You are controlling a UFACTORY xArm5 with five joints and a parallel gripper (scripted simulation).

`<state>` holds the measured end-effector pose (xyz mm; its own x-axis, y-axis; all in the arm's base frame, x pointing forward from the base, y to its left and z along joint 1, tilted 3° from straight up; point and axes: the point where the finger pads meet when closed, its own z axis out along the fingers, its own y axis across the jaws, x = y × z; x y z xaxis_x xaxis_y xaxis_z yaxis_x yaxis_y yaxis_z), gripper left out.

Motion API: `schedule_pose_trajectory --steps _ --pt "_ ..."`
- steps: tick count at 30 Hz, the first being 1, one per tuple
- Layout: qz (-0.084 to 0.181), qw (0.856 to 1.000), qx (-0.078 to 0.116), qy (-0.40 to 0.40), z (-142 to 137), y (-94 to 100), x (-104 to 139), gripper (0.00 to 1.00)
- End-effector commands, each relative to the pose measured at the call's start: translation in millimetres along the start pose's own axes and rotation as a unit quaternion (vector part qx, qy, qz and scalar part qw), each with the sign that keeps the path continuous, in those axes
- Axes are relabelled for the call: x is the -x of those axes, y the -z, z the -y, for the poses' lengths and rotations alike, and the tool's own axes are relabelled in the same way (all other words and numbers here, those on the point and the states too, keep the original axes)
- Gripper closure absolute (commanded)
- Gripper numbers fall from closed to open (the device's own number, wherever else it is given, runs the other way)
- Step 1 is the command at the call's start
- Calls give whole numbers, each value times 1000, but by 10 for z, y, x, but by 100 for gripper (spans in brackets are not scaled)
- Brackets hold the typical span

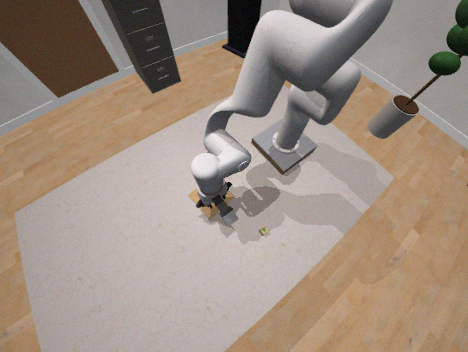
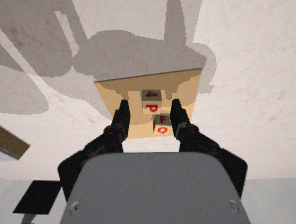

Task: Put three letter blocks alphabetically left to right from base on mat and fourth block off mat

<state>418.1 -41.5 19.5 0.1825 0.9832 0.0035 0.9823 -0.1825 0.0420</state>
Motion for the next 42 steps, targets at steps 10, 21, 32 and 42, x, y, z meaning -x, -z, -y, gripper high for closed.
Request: schedule_pose_trajectory --steps 10,21,32,42 --pt "0 1000 2 0 -15 -157 0 37" --pt "0 1000 2 0 -15 -167 0 37" --pt "0 1000 2 0 -15 -167 0 37" --pt "0 1000 2 0 -15 -167 0 37"
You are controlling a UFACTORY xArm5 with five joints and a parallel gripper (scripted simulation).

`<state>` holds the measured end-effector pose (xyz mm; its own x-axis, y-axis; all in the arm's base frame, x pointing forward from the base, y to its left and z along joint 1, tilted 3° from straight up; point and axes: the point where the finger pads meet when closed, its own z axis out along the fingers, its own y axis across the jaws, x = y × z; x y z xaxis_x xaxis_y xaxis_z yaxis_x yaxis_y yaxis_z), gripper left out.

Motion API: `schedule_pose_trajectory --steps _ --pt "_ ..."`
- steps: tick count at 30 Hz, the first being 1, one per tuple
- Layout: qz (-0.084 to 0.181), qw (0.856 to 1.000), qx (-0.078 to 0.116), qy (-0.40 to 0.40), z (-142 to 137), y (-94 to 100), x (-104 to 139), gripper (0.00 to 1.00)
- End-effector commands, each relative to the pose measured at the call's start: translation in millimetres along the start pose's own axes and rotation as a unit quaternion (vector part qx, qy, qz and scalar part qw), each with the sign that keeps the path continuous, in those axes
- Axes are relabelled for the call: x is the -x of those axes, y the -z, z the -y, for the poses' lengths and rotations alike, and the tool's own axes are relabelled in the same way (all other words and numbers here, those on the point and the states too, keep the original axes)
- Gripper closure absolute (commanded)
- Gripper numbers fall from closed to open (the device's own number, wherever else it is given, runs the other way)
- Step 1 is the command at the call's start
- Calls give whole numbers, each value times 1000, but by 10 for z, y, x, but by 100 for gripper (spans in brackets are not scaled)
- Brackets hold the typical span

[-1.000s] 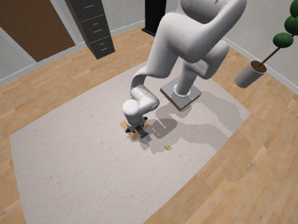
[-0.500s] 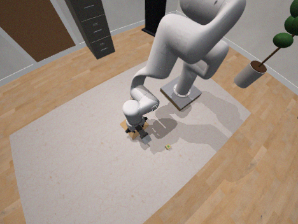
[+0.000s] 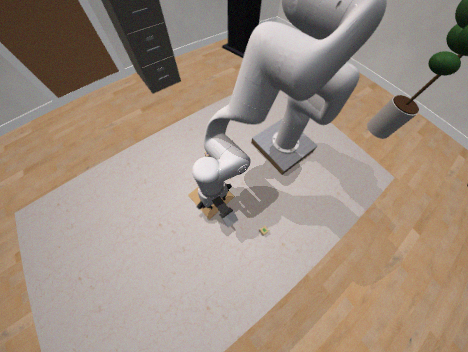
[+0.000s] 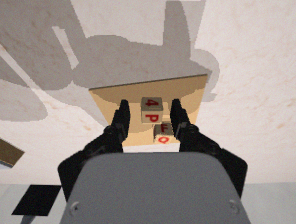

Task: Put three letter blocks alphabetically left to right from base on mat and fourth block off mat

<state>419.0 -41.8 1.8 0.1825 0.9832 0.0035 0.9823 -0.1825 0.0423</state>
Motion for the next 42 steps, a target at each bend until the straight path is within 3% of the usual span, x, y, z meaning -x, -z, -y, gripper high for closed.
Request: schedule_pose_trajectory --steps 1,7,8,24,25,42 --pt "0 1000 2 0 -13 10 -1 37" --pt "0 1000 2 0 -13 10 -1 37" --pt "0 1000 2 0 -13 10 -1 58" --pt "0 1000 2 0 -13 10 -1 58" --pt "0 1000 2 0 -13 10 -1 79" --pt "0 1000 2 0 -13 10 -1 79"
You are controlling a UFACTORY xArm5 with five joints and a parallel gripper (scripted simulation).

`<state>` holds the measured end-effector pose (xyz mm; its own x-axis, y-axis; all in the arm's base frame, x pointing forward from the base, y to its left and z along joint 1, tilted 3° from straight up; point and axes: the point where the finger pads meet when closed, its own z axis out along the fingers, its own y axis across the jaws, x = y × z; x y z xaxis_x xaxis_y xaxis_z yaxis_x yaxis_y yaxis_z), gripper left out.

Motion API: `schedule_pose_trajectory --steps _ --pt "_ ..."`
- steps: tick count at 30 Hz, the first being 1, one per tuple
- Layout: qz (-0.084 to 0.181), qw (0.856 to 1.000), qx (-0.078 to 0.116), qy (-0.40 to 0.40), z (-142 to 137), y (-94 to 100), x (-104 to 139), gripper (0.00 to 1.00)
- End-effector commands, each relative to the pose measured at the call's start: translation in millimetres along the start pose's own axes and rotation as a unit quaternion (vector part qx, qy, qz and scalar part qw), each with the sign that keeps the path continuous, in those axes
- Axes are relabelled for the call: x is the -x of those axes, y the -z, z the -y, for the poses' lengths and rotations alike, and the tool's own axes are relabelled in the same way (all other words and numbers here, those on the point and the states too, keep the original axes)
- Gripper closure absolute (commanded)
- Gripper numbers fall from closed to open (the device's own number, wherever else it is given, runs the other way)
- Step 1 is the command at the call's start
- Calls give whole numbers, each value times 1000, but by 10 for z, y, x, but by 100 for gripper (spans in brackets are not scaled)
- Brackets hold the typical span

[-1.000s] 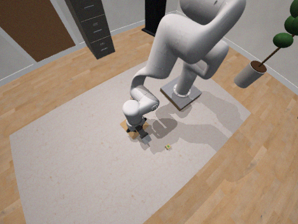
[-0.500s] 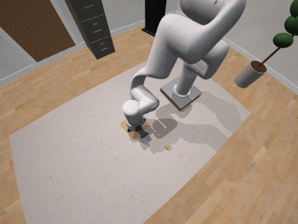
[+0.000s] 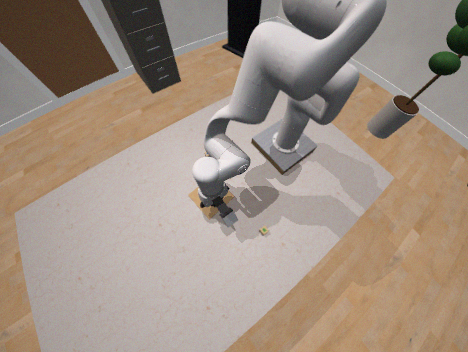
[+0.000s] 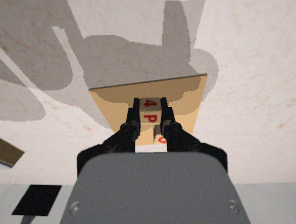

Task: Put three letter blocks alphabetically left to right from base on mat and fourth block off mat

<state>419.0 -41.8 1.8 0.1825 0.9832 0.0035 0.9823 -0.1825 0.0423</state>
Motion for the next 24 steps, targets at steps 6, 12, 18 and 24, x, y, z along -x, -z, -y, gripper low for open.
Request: schedule_pose_trajectory --steps 6,12,18,24 --pt "0 1000 2 0 -13 10 -1 79" --pt "0 1000 2 0 -13 10 -1 79" --pt "0 1000 2 0 -13 15 -1 79" --pt "0 1000 2 0 -13 110 4 79"
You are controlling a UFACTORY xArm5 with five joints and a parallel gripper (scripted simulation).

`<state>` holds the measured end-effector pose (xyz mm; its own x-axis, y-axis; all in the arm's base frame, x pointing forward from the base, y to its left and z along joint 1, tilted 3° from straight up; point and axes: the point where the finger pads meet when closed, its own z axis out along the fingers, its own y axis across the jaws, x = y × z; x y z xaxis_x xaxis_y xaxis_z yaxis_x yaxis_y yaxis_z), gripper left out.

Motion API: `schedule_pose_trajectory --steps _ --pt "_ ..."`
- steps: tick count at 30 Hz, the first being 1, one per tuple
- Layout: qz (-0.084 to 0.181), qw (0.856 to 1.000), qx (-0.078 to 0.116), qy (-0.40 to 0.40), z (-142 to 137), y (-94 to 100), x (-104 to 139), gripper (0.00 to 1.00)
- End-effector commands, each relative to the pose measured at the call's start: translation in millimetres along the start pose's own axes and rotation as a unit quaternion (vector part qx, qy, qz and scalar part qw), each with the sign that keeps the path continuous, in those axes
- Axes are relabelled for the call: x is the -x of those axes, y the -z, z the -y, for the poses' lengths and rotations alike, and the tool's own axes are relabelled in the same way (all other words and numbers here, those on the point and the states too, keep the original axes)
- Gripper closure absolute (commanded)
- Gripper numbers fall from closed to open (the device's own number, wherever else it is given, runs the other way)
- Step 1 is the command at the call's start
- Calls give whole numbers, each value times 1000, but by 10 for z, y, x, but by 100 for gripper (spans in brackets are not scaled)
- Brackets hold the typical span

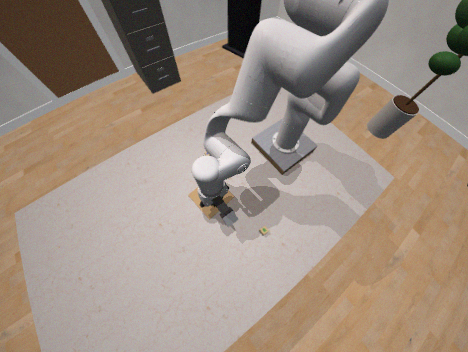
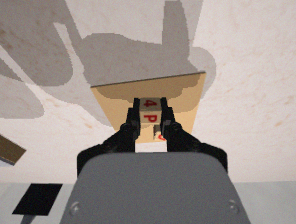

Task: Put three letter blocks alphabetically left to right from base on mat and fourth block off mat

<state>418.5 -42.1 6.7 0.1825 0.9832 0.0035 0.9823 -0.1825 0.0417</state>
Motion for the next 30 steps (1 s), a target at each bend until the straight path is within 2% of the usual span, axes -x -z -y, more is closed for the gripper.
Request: schedule_pose_trajectory --steps 1,9,13,15,30 --pt "0 1000 2 0 -15 108 1 79" --pt "0 1000 2 0 -14 682 -7 79" --pt "0 1000 2 0 -13 889 -9 79" --pt "0 1000 2 0 -13 936 -10 79" --pt "0 1000 2 0 -16 956 -22 79"
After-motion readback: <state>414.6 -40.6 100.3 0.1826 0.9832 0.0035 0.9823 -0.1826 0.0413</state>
